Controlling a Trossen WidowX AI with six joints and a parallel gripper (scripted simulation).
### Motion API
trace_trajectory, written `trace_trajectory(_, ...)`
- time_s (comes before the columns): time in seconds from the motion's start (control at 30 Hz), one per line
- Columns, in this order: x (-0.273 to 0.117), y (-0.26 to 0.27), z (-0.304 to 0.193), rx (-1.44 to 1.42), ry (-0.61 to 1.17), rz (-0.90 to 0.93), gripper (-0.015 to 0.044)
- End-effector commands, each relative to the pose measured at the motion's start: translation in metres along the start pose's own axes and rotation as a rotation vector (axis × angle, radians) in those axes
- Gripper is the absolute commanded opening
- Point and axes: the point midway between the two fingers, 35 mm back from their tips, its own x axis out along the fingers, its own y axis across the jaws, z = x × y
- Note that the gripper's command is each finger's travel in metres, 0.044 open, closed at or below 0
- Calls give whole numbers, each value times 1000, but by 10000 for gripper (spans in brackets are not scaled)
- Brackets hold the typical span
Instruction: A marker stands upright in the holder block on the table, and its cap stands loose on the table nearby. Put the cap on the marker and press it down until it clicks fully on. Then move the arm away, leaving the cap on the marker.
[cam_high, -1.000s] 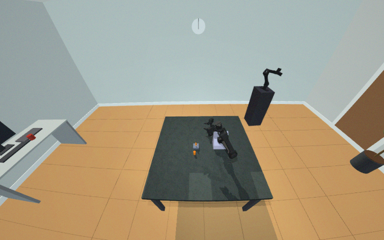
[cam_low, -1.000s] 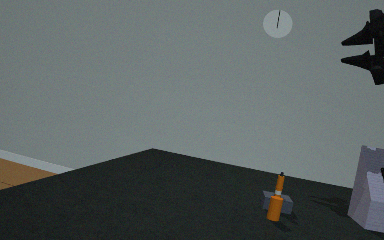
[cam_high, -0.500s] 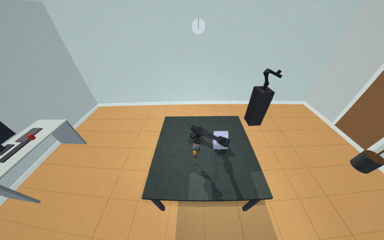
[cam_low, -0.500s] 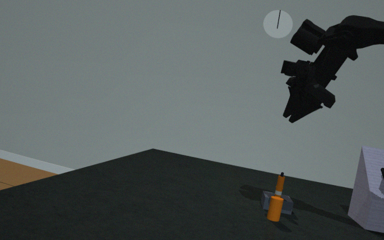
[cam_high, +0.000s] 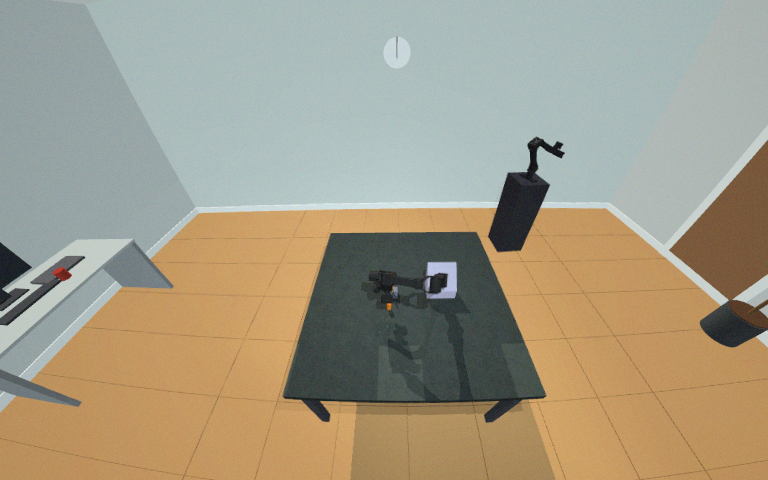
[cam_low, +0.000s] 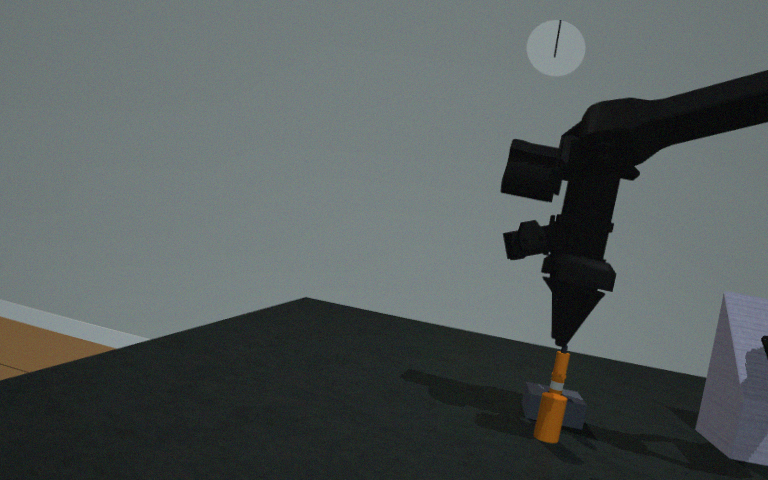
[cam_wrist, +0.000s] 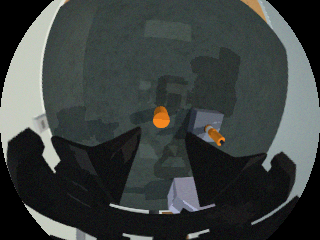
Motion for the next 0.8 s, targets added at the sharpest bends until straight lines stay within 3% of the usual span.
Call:
trace_trajectory(0.0,30,2,-6,12,29,9,248)
trace_trajectory(0.77,62,1,-8,12,29,10,248)
